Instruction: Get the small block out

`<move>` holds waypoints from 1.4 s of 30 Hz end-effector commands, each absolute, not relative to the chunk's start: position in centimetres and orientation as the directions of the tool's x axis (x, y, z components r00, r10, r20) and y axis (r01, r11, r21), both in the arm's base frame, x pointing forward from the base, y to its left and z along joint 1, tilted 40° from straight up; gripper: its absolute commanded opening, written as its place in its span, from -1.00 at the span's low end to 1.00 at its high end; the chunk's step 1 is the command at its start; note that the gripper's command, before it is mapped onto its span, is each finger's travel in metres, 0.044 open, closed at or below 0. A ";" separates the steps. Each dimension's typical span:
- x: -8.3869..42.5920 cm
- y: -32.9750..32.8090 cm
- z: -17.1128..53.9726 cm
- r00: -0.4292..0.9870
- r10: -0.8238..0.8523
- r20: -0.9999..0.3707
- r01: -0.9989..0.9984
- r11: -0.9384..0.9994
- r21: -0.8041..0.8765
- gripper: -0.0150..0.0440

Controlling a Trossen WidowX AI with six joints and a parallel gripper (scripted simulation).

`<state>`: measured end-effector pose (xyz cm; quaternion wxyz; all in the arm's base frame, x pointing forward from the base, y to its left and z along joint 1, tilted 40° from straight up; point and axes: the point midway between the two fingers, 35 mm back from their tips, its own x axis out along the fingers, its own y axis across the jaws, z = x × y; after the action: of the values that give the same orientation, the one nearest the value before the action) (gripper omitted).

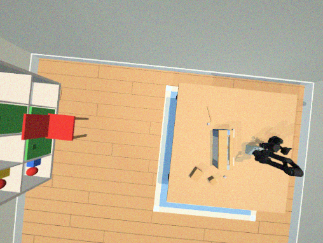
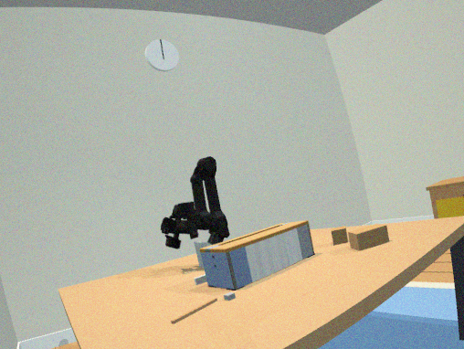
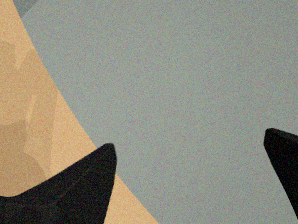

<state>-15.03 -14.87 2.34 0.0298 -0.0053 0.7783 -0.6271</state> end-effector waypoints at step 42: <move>24.8 -19.3 2.3 0.080 -0.044 -0.996 -0.935 0.343 -0.090 0.86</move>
<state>21.73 -23.48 -1.08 0.5802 -0.4135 0.6433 0.2804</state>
